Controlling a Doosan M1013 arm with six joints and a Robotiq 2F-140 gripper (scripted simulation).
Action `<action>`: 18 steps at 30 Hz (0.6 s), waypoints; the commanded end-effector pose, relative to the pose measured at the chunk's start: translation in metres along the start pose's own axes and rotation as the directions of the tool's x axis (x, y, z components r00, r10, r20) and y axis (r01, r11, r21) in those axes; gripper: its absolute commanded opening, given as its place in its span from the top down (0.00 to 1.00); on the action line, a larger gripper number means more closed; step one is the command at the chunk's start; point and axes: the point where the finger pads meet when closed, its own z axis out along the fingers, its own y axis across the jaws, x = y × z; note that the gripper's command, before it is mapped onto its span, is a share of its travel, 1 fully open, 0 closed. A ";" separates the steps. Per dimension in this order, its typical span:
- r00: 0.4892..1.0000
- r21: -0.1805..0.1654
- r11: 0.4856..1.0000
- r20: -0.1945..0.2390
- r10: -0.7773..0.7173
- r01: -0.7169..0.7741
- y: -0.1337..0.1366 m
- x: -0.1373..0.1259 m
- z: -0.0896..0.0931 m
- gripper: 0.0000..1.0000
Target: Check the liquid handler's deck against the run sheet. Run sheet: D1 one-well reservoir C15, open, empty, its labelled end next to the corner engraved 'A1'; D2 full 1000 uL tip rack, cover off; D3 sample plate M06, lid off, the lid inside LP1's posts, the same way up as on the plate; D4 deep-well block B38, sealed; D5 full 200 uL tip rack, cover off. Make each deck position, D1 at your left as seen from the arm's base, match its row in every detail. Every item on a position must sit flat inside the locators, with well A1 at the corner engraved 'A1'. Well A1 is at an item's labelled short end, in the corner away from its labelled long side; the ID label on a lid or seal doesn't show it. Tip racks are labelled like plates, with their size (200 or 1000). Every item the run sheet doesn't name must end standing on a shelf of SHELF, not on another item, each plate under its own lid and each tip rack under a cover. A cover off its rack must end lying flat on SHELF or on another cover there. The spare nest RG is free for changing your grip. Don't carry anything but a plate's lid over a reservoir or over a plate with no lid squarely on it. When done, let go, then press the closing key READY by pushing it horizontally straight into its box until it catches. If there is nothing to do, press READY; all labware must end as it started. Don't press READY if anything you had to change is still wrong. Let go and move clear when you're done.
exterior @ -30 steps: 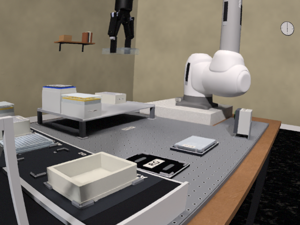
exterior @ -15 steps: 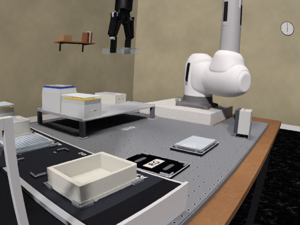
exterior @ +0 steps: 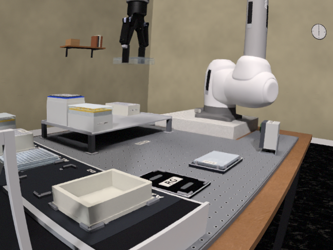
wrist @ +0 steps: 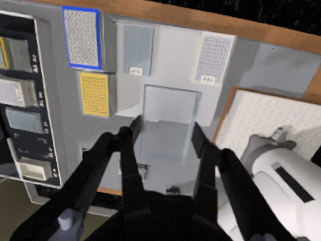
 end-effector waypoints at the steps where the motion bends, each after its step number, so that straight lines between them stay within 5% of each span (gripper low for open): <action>1: 1.000 0.001 1.000 0.000 0.000 0.000 0.000 0.000 0.005 0.90; 18: 1.000 0.001 1.000 0.000 0.000 0.000 0.000 0.000 0.030 0.90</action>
